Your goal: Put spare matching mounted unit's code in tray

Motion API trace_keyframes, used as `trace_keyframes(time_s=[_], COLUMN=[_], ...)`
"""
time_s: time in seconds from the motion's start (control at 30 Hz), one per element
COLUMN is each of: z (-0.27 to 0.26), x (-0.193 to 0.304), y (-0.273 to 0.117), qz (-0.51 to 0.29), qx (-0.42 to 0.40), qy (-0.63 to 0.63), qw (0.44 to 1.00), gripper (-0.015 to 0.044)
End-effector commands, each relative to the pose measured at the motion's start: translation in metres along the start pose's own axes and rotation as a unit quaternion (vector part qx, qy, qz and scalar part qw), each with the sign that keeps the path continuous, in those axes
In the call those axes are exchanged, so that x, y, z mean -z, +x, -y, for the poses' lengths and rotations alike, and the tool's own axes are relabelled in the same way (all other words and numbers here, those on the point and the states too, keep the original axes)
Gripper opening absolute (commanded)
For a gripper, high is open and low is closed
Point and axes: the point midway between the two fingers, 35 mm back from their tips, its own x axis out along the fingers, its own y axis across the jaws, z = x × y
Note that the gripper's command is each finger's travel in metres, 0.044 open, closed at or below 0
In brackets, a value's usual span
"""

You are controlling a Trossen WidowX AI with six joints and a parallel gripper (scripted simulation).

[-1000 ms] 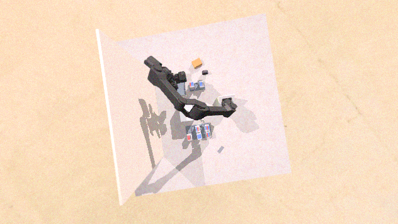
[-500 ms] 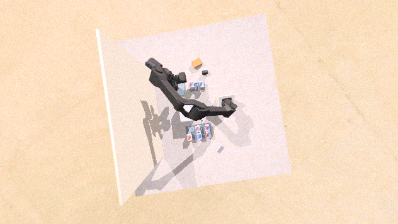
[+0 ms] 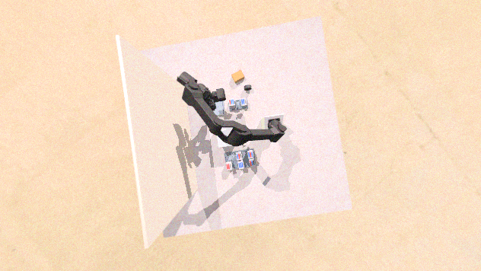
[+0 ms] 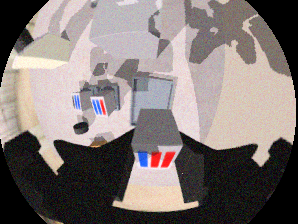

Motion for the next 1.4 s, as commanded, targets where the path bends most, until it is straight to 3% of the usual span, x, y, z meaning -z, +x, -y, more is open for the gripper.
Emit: trace_keyframes(time_s=[0.0,1.37], z=[-0.001,-0.002], x=[0.0,-0.002], y=[0.006,0.046], qz=[0.004,0.005], qx=[-0.001,0.0], qy=[0.004,0.004], qw=[1.0,1.0], gripper=[0.0,0.0])
